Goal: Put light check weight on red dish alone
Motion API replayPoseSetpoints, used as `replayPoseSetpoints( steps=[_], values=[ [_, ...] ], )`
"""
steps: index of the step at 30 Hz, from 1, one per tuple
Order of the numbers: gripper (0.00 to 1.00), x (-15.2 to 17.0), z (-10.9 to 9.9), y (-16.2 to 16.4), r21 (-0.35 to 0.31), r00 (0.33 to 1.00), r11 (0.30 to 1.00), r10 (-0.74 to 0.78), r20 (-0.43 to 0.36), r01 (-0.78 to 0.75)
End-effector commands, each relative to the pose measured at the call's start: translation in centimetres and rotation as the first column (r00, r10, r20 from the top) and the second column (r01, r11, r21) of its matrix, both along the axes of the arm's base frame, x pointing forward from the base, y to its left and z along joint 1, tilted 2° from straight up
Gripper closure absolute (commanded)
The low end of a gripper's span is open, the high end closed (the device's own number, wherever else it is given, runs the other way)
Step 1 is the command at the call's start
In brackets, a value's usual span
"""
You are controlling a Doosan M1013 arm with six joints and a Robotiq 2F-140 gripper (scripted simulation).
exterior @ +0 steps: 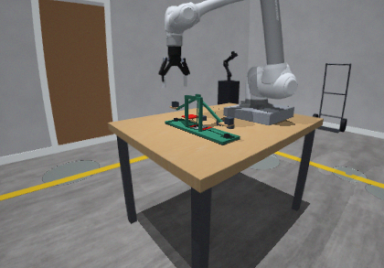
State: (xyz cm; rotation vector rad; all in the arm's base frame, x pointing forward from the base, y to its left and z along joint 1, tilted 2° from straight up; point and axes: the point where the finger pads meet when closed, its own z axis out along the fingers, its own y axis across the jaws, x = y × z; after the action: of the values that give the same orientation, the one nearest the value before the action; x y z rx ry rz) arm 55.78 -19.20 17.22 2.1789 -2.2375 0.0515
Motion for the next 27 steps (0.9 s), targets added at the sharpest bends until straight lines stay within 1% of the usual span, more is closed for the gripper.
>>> replayPoseSetpoints(
  steps=[1, 8, 12, 22, 27],
  values=[
    [0.0, 0.0, 1.3, 0.1, 0.0, 1.0, 1.0, 0.0, 0.0, 0.0],
    [0.0, -0.1, 5.8, 0.2, 0.0, 1.0, 1.0, 0.0, 0.0, 0.0],
    [0.0, -0.1, 7.3, 0.3, 0.0, 1.0, 1.0, 0.0, 0.0, 0.0],
    [0.0, -0.3, 7.6, 0.4, 0.0, 1.0, 1.0, 0.0, 0.0, 0.0],
    [0.0, -1.9, 7.5, 1.2, 0.0, 1.0, 1.0, 0.0, 0.0, 0.0]
  ],
)
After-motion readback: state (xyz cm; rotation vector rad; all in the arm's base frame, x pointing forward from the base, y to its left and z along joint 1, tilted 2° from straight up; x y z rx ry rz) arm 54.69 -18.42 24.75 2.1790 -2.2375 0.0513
